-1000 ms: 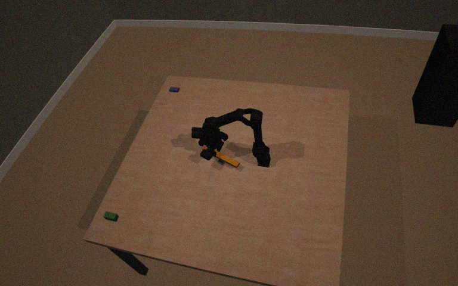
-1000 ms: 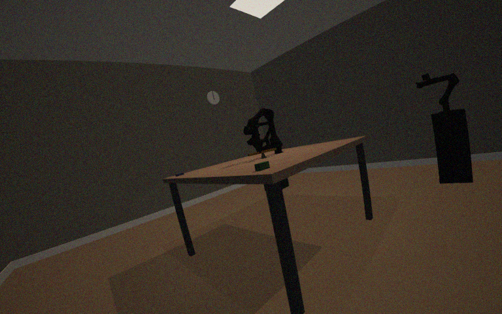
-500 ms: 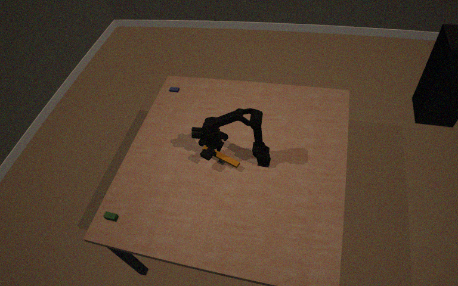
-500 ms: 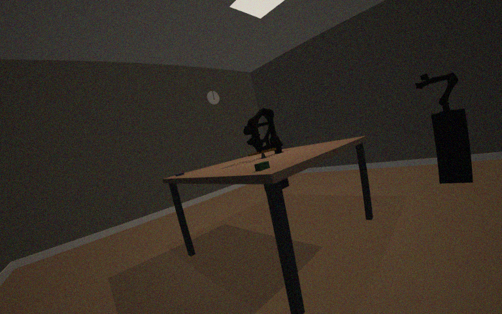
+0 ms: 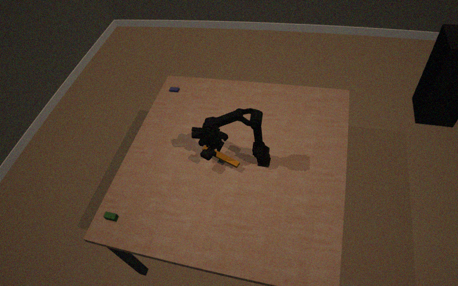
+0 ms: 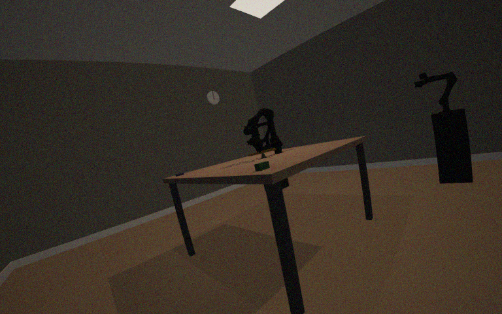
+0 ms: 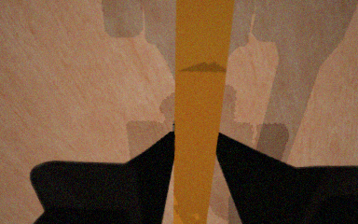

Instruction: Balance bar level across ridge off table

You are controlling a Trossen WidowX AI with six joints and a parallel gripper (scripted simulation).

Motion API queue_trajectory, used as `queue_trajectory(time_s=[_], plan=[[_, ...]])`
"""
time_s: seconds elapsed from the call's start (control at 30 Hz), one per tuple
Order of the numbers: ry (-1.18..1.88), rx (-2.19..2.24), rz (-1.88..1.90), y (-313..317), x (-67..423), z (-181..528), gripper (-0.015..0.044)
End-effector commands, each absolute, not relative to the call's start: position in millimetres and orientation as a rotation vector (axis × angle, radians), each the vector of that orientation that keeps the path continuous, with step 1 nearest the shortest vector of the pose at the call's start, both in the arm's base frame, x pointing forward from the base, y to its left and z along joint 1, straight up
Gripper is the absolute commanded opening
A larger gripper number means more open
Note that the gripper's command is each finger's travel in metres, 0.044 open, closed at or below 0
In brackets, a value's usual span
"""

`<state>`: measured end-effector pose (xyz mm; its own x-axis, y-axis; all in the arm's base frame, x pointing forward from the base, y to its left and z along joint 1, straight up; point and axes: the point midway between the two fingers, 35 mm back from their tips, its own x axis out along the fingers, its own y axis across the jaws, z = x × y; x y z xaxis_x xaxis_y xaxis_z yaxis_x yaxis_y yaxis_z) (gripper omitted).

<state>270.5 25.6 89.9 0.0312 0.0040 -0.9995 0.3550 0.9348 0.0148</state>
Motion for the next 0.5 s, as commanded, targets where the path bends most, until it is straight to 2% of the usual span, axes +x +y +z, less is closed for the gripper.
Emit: queue_trajectory(time_s=[0.0,0.13,0.17,0.47], plan=[[1.523,0.291,-0.276,25.6,270.4,89.9,0.0053],[1.523,0.291,-0.276,25.6,270.4,89.9,0.0157],[1.523,0.291,-0.276,25.6,270.4,89.9,0.0167],[1.523,0.291,-0.276,25.6,270.4,89.9,0.0167]])
